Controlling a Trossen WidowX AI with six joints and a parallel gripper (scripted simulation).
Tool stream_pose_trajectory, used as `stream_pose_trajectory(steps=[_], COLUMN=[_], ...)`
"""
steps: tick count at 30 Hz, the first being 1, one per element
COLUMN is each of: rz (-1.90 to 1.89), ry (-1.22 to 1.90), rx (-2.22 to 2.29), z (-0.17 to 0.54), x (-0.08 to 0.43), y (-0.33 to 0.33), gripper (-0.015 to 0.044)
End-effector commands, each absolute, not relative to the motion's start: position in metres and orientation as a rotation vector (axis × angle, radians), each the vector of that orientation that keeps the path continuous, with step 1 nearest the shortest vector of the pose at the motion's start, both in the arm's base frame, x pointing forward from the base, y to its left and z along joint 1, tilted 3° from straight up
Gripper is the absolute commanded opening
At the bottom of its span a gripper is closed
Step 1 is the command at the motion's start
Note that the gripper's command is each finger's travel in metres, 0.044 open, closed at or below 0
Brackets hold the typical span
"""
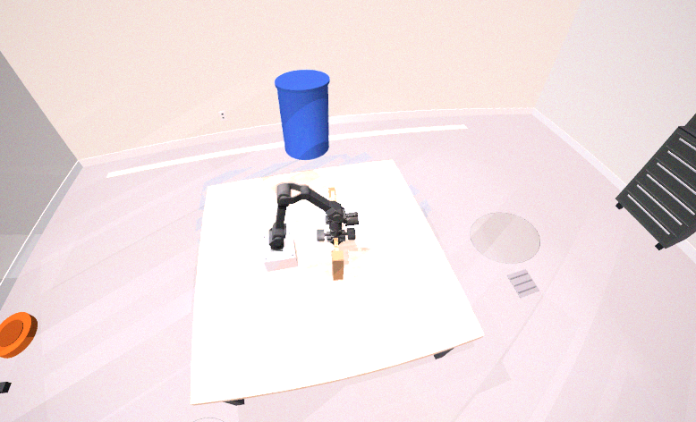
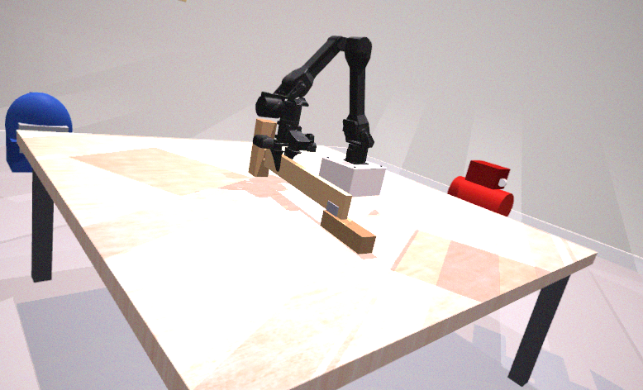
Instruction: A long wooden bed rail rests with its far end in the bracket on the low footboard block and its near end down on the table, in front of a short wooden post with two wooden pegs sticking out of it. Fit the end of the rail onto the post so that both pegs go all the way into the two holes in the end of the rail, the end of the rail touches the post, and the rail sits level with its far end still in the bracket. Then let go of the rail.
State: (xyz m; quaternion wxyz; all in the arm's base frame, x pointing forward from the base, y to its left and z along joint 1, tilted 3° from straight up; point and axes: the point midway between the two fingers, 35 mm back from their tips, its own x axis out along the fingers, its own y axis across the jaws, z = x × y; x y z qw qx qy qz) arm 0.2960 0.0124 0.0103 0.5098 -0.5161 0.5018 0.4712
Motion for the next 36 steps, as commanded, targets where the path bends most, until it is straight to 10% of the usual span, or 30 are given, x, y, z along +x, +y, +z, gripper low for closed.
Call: stream_pose_trajectory(steps=[1,36], rz=[1.137,1.136], ry=[1.208,1.209], rx=[-1.244,-1.244], z=[0.011,0.011], x=[0.295,0.295], y=[0.011,-0.001], gripper=[0.0000,0.0000])
